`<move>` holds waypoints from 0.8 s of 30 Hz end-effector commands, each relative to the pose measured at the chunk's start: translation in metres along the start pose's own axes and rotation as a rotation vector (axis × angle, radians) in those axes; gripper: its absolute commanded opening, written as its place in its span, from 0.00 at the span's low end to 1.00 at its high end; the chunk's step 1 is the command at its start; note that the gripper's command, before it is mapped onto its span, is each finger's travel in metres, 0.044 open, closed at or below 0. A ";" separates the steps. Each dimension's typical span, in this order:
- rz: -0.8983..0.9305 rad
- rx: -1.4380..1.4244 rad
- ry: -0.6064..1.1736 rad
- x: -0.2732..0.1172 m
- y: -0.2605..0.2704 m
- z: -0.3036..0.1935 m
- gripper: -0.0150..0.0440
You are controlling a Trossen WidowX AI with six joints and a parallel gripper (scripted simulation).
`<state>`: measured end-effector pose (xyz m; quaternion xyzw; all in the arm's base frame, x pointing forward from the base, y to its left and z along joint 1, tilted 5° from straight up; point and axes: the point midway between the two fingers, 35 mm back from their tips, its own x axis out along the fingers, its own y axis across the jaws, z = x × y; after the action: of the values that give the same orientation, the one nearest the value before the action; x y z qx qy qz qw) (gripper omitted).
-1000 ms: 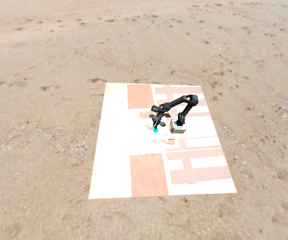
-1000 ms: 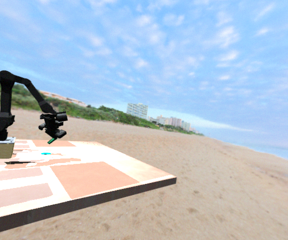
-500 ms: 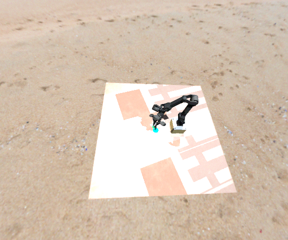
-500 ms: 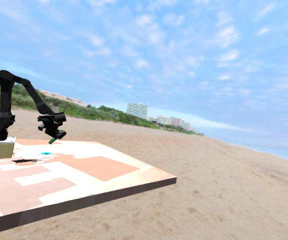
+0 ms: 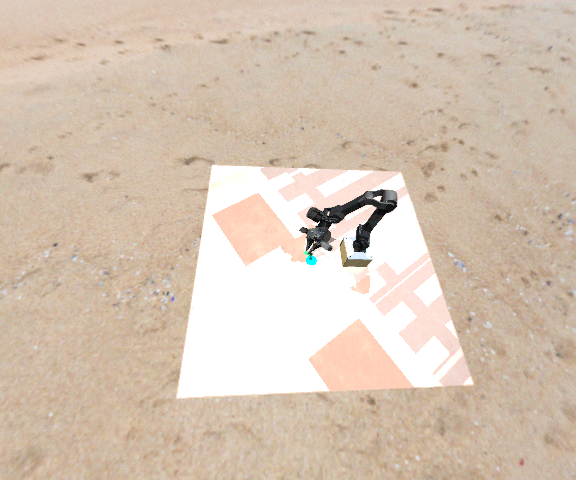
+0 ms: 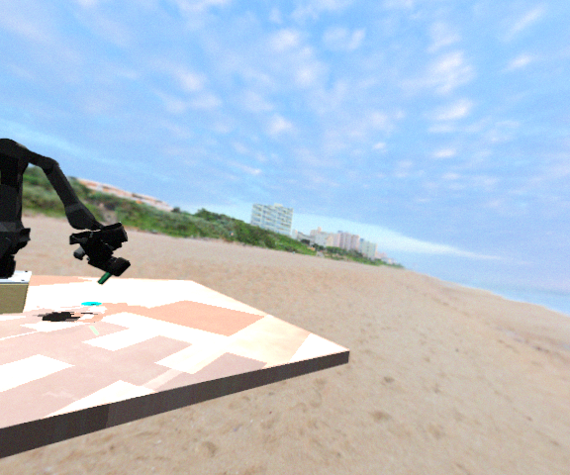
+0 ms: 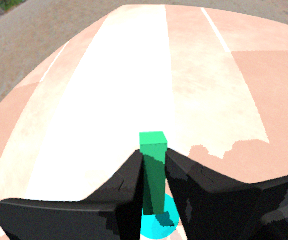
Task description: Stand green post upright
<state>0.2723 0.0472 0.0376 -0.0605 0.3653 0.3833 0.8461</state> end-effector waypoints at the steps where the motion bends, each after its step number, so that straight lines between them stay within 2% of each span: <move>1: 0.003 -0.008 -0.027 -0.001 0.001 -0.001 0.29; 24: 0.004 -0.048 -0.191 -0.012 0.002 -0.003 0.29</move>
<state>0.2662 0.0405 0.0434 -0.0434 0.2837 0.3951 0.8726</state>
